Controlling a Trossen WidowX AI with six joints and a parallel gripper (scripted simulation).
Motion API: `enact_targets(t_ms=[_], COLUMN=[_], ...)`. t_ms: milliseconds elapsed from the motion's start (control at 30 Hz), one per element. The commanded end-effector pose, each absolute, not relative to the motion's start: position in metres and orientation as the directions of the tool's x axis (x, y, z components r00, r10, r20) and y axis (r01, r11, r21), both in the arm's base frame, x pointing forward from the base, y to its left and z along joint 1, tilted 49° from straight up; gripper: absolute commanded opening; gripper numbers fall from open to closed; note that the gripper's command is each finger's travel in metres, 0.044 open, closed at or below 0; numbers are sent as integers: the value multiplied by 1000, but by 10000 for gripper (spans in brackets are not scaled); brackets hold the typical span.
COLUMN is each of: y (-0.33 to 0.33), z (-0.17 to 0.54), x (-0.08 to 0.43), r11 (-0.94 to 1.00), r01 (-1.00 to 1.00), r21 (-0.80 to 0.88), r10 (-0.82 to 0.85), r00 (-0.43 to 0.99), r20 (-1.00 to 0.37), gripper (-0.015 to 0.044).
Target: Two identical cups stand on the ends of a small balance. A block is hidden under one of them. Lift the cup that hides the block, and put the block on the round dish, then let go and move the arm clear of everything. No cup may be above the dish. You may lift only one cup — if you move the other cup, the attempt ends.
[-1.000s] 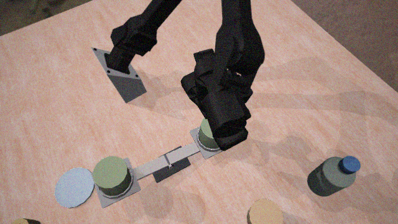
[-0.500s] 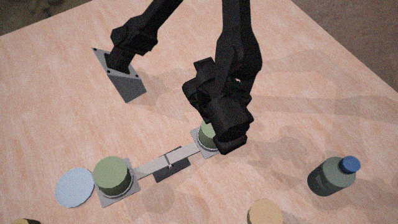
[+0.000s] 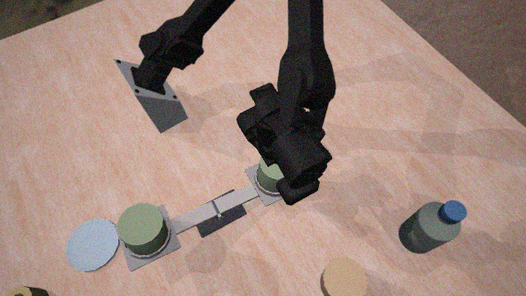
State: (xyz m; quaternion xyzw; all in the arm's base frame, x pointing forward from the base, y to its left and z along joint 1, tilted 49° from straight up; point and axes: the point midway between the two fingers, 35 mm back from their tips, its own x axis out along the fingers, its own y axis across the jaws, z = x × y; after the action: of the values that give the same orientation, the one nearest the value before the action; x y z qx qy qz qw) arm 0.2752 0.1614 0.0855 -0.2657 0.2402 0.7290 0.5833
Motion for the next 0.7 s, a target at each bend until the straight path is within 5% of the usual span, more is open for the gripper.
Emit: enact_targets(t_ms=[0,300,400,667], y=[168,176,176,176], z=[79,72,72,72], x=[271,268,268,268], r11=[-203,-204,-204,-204], r01=[-978,-978,-978,-978], r21=[49,49,49,49], r10=[726,728,728,728], r00=[-184,-184,-184,-184], r20=[-663,-661,-661,-661], gripper=[440,440,361,308])
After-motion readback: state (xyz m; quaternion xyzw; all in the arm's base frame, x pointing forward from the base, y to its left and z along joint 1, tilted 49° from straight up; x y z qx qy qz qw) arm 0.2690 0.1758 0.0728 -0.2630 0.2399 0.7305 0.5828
